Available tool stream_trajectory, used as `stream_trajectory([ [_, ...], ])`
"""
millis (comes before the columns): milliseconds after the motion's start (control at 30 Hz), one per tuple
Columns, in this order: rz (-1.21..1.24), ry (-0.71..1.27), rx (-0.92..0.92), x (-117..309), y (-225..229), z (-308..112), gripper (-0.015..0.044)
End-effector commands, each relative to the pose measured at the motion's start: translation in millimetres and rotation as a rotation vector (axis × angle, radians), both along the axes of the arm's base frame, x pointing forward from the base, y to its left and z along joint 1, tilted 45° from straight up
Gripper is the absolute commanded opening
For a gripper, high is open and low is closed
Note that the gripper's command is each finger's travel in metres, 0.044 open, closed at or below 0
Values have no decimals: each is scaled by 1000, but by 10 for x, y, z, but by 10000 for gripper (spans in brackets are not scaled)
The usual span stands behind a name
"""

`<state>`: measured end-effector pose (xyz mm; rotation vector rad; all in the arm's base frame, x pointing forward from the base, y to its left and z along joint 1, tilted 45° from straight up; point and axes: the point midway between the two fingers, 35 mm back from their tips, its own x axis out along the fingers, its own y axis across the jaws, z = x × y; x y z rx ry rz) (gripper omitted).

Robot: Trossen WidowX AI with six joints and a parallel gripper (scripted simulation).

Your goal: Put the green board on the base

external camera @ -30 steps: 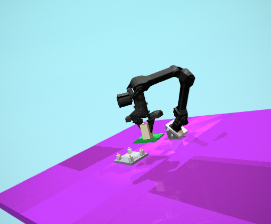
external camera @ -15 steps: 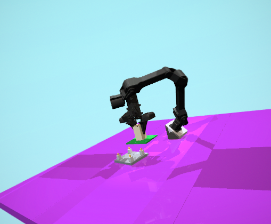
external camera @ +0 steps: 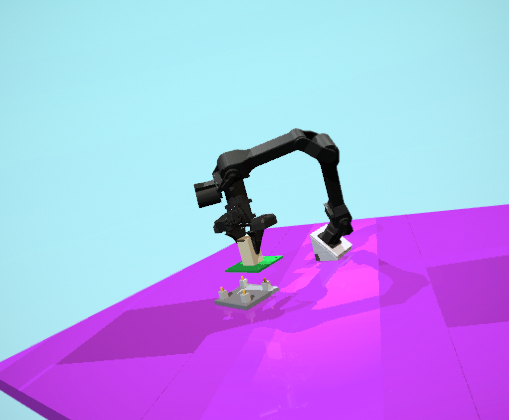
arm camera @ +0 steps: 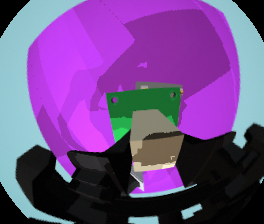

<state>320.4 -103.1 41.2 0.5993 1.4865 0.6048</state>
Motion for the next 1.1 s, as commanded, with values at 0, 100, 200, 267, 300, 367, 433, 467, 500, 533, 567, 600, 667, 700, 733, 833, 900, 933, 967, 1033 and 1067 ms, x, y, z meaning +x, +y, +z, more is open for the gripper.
stream_trajectory([
  [0,-16,19,-2,18,-67,-89,0],
  [100,-27,29,-2,32,-116,-149,0],
  [200,-37,39,-1,44,-165,-209,0],
  [267,-44,45,-1,52,-197,-250,0],
  [300,-48,48,-1,55,-213,-271,0],
  [367,-55,55,-1,61,-245,-312,0],
  [433,-62,62,0,67,-276,-354,0],
  [467,-65,65,0,69,-292,-376,0],
  [500,-69,69,0,71,-308,-397,0],
  [533,-72,72,0,72,-320,-414,0],
  [567,-74,73,1,73,-328,-425,0],
  [600,-75,74,1,73,-331,-429,0],
  [667,-71,68,1,73,-317,-404,0],
  [700,-69,65,2,73,-310,-391,0],
  [733,-67,61,2,73,-303,-379,0],
  [833,-67,61,2,73,-303,-379,0],
  [900,-67,61,2,73,-303,-379,0],
  [933,-67,61,2,73,-303,-379,0],
  [967,-67,61,2,73,-303,-379,0],
  [1033,-67,62,2,73,-300,-385,0],
  [1067,-67,62,2,73,-297,-391,0],
])
